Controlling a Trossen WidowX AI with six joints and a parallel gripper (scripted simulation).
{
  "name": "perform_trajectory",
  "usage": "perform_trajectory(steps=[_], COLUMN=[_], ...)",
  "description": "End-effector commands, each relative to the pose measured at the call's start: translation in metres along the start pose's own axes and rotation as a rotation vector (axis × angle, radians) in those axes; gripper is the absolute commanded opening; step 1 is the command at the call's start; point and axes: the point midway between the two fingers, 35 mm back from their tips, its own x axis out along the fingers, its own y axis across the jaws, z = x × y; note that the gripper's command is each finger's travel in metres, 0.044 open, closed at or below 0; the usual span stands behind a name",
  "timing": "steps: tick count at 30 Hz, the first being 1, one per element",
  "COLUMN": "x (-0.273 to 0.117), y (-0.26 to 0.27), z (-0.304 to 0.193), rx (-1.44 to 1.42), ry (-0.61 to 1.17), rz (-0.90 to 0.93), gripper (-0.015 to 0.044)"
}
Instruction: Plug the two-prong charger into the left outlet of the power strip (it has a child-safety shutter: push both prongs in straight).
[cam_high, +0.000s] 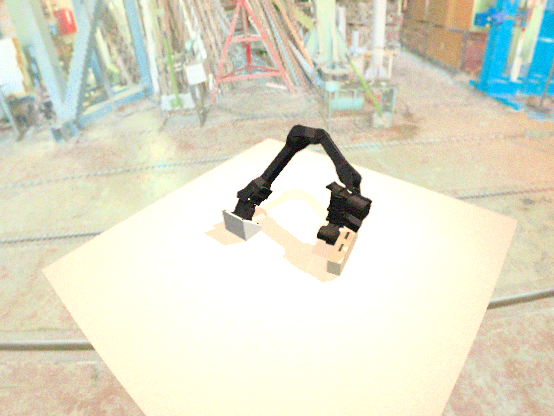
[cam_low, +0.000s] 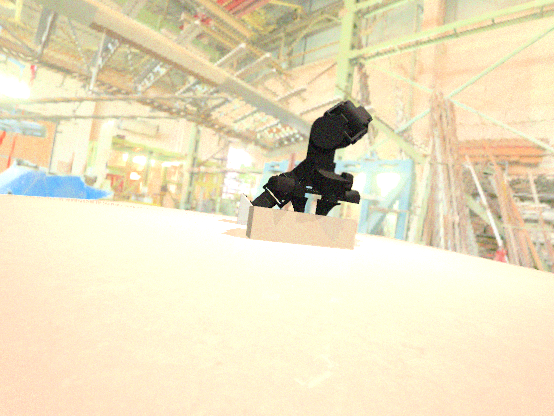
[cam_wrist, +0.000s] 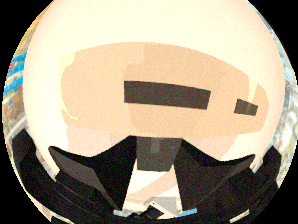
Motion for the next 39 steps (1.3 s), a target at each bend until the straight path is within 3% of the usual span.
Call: perform_trajectory(steps=[1,39], x=[-0.0002,-0.0043], y=[0.002,0.002], z=[0.0049,0.0074], rx=[-0.012,-0.012], ry=[-0.012,-0.012], rz=[0.003,0.003], gripper=[0.0,0.0])
